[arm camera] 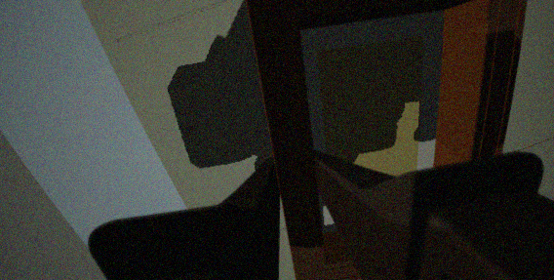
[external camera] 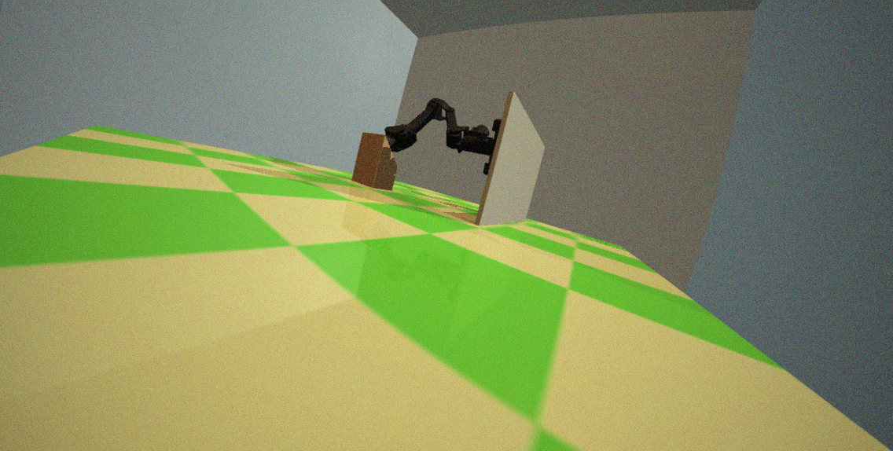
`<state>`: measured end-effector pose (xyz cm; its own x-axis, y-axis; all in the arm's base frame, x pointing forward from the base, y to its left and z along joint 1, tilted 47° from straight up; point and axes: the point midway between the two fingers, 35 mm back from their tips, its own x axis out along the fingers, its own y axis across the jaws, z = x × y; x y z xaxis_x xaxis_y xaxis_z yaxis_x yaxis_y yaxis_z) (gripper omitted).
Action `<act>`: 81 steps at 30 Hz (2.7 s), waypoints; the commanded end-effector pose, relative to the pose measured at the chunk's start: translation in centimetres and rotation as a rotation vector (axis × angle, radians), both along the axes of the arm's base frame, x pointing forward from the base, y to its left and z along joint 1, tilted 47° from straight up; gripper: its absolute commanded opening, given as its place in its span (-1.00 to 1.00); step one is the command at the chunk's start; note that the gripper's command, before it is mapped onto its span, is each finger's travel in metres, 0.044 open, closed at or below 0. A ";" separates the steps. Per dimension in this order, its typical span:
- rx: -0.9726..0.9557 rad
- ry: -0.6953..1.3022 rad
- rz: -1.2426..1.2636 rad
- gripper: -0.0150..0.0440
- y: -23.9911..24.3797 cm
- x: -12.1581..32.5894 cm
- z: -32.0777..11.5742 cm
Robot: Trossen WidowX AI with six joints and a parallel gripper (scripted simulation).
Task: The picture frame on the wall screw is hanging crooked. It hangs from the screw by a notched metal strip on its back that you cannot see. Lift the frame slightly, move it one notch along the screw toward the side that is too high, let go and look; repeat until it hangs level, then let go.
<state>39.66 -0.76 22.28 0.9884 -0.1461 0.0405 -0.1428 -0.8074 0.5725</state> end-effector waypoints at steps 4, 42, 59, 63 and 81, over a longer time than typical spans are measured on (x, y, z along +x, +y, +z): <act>0.004 -0.009 -0.015 -0.49 -0.2 0.0 0.1; -0.104 0.015 -0.008 -0.49 0.4 0.1 -0.3; -0.138 0.023 -0.009 0.13 0.5 0.1 -0.3; -0.138 0.023 -0.009 0.39 0.5 0.1 -0.3; -0.009 -0.005 -0.010 0.39 2.2 -9.0 -0.6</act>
<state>30.53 1.44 21.50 0.9865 -0.1574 0.0451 -0.1543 -0.8020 0.5770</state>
